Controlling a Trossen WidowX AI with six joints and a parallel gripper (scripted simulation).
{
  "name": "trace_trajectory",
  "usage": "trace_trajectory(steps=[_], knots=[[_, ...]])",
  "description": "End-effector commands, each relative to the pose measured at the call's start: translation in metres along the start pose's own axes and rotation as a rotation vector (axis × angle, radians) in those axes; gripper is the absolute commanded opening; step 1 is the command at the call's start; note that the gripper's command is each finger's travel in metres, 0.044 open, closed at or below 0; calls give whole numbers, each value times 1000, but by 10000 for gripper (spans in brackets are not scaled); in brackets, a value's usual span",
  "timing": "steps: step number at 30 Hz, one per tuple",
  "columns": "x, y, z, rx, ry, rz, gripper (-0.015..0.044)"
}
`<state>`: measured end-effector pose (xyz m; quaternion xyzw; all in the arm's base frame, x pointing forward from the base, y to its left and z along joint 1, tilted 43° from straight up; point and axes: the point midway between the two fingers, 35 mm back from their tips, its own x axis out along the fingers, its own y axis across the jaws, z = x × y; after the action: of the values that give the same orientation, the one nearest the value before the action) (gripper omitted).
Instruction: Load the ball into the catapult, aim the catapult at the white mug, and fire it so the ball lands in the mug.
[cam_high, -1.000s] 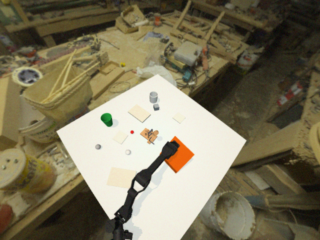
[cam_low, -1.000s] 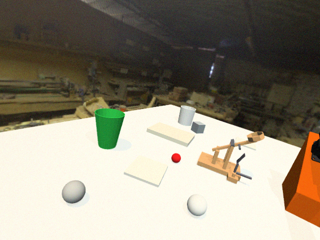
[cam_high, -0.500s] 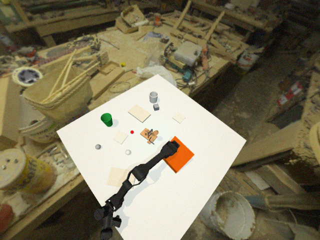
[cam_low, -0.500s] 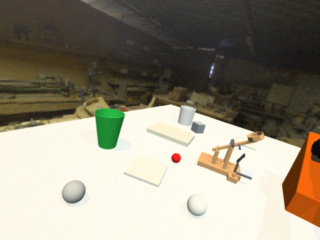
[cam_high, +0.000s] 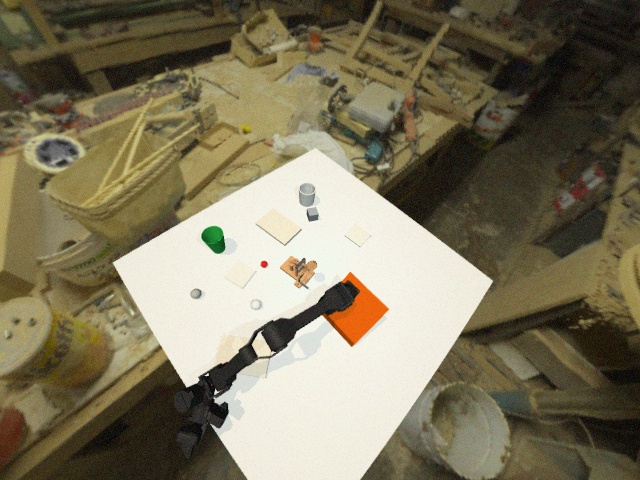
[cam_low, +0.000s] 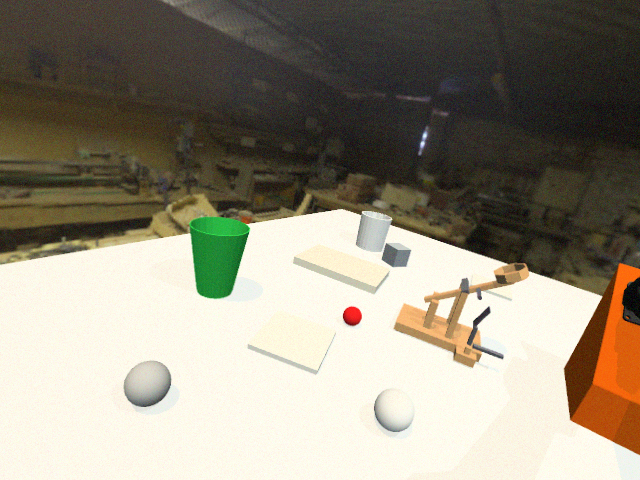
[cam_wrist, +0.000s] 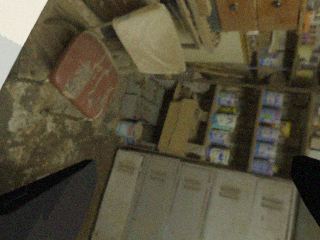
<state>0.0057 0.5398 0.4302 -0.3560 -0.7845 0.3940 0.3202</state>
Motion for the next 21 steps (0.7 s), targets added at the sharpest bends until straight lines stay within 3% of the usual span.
trace_trajectory(steps=[1,21], knots=[[-16,9,-13,69,32,48,440],[-121,71,-81,371,270,272,440]])
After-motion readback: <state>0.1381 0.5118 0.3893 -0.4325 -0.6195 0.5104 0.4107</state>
